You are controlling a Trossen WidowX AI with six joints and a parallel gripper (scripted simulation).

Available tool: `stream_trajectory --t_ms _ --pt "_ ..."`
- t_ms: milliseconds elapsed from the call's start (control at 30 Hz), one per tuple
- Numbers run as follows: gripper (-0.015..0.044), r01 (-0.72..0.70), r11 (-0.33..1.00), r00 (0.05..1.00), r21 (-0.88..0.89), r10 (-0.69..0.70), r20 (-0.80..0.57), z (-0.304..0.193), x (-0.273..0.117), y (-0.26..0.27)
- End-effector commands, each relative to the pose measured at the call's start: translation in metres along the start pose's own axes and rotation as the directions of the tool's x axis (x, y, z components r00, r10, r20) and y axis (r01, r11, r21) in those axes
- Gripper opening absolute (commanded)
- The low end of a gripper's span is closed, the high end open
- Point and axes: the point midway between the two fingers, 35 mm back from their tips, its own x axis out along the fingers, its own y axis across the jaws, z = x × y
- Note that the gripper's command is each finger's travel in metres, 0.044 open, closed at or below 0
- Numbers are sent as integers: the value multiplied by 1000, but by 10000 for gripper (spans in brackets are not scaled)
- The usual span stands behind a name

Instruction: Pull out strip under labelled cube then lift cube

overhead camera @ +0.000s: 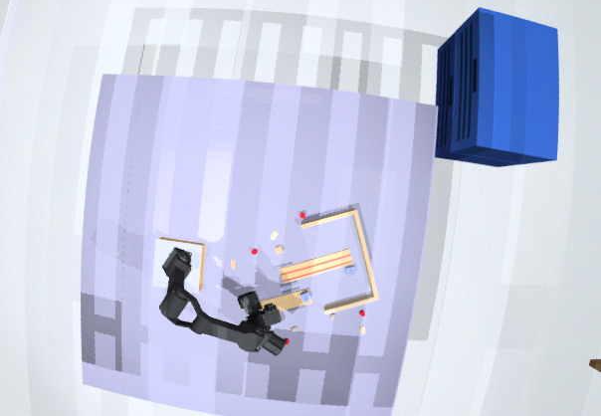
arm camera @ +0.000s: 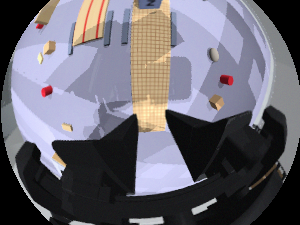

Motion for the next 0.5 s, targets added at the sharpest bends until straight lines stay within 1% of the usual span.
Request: stream_trajectory --t_ms 0,233,467 --pt "263 6 1000 1000 -24 -6 0 17 -2 -2" --pt "440 6 1000 1000 -24 -6 2 42 -5 -3" --pt "440 6 1000 1000 -24 -6 5 66 -8 -5"
